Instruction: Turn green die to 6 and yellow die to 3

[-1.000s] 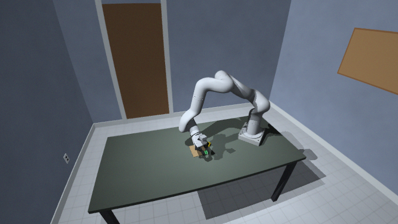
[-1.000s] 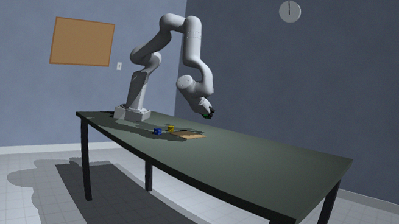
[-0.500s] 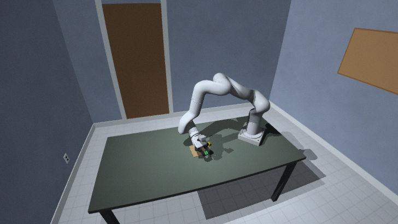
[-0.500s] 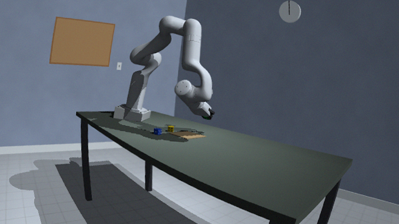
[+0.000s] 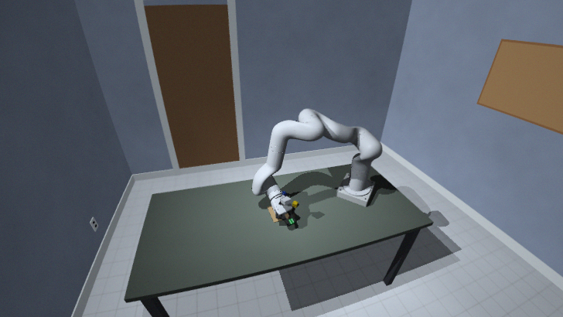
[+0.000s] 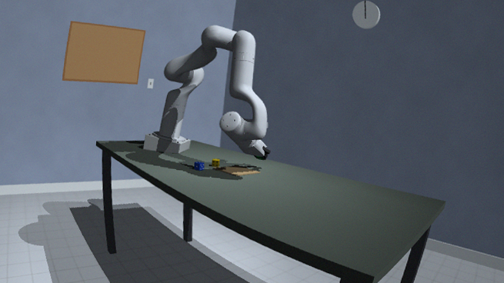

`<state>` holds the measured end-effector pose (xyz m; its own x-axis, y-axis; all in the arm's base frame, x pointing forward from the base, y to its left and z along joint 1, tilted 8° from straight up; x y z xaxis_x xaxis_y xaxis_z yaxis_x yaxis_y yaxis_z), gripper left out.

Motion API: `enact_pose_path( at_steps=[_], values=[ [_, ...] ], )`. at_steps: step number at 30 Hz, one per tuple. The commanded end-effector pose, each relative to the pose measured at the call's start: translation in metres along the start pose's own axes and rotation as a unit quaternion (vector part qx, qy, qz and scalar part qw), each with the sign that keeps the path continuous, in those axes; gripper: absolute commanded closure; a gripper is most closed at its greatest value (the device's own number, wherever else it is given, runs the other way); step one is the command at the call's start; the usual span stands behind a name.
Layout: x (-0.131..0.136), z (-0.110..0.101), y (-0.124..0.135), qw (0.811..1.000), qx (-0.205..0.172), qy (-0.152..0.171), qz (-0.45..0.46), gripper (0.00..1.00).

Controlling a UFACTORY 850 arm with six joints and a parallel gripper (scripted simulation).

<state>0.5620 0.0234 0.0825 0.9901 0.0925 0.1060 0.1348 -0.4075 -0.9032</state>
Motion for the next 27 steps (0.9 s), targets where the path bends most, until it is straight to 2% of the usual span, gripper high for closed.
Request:
enact_pose_path(
  at_steps=[1,10,27],
  values=[
    [0.002,0.006,0.012,1.000,0.000,0.000,-0.001,0.73],
    [0.002,0.012,0.022,1.000,0.000,0.000,-0.001,0.73],
    [0.002,0.012,0.022,1.000,0.000,0.000,-0.001,0.73]
  ],
)
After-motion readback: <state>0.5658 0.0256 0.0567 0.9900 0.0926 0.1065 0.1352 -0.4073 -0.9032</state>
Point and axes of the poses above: the point where the finger pads meet when closed, its own z axis out along the fingers, its own x axis across the jaws, y = z × x, the point moved 4 cm from there along -z, back along the fingers, and after that the axes turned 1 degree about z, right-handed, at the moved point
